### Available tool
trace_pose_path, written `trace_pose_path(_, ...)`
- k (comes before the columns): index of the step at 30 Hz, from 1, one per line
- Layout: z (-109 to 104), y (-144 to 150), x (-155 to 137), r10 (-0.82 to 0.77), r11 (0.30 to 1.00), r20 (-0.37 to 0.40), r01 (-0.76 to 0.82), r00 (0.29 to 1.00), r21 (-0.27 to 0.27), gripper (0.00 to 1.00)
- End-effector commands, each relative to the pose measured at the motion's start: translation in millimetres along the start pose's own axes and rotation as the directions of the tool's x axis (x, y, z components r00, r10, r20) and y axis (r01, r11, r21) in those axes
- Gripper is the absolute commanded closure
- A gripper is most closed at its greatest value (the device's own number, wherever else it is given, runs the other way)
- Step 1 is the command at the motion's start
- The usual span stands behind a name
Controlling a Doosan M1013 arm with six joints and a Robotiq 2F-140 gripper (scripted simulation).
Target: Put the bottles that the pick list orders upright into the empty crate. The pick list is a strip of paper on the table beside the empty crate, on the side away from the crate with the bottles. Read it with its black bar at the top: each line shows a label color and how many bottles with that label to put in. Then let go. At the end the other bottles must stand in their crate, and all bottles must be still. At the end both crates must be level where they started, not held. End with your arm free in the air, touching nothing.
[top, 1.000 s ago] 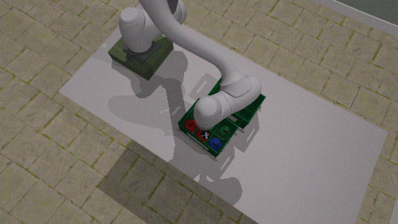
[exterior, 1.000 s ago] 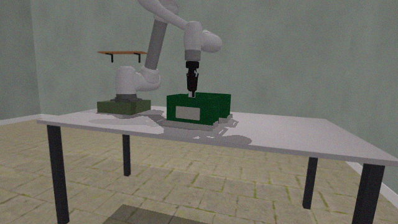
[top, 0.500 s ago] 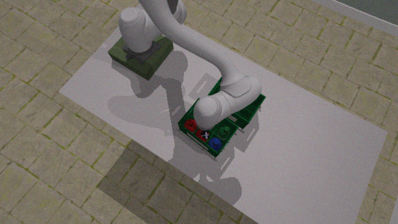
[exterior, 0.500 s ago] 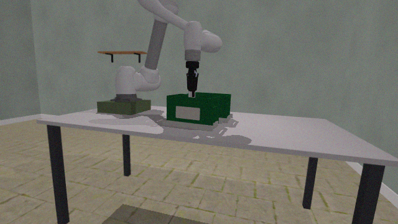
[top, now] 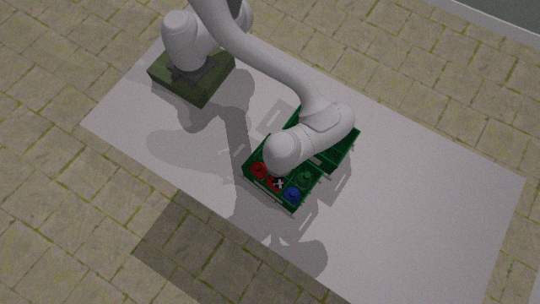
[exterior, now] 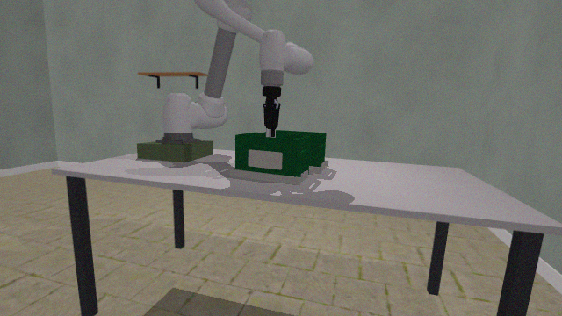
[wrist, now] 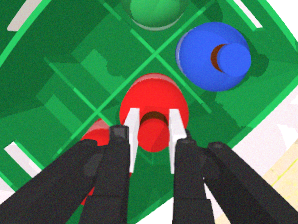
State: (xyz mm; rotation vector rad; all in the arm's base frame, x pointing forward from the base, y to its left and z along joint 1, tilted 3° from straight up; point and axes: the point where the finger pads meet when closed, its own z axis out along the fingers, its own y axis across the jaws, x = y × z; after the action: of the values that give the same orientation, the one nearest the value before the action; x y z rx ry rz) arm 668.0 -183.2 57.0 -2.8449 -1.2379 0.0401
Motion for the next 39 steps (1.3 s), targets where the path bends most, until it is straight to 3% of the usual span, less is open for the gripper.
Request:
trace_pose_path(1,1.4,-0.2,-2.7,-0.005,1.000,0.004,0.005,1.000,0.002,1.00)
trace_pose_path(24,1.4,-0.2,-2.7,-0.005,1.000,0.004,0.005,1.000,0.002,1.00)
trace_pose_path(39,-20.3,-0.1,-2.6,-0.005,1.000,0.004,0.005,1.000,0.002,1.00)
